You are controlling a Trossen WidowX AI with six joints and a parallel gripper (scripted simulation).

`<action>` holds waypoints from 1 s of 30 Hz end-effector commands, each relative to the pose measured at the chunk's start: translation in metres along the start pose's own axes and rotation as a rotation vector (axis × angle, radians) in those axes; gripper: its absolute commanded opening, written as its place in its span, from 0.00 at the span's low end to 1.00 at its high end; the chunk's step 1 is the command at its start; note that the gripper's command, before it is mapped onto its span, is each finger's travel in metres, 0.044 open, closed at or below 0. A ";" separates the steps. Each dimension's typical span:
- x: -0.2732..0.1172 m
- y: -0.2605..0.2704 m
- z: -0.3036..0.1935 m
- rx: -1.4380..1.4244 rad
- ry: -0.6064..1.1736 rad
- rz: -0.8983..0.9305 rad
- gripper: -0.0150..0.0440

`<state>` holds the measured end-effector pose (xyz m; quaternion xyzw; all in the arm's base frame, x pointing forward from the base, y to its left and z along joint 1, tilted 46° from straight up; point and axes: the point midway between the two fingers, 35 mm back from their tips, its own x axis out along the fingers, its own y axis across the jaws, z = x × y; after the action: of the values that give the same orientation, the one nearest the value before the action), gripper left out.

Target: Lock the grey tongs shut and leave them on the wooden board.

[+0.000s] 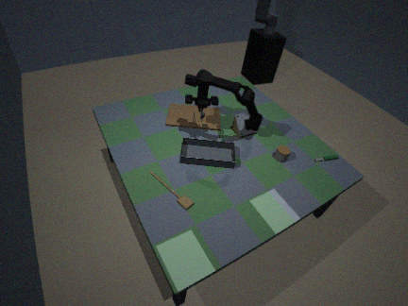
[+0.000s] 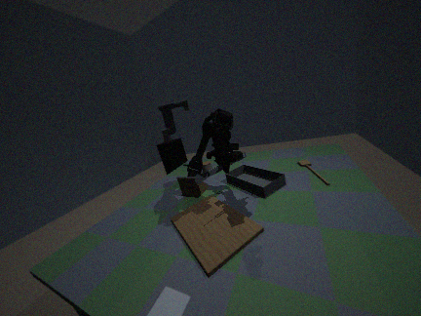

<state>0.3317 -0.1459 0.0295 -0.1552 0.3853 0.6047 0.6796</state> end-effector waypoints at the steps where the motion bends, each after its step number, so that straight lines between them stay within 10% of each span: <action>1: 0.001 0.002 -0.008 0.158 0.005 0.003 0.00; 30: -0.002 0.013 -0.044 1.238 0.013 -0.007 0.00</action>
<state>0.3091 -0.1715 0.0096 0.2251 0.6488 0.3052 0.6598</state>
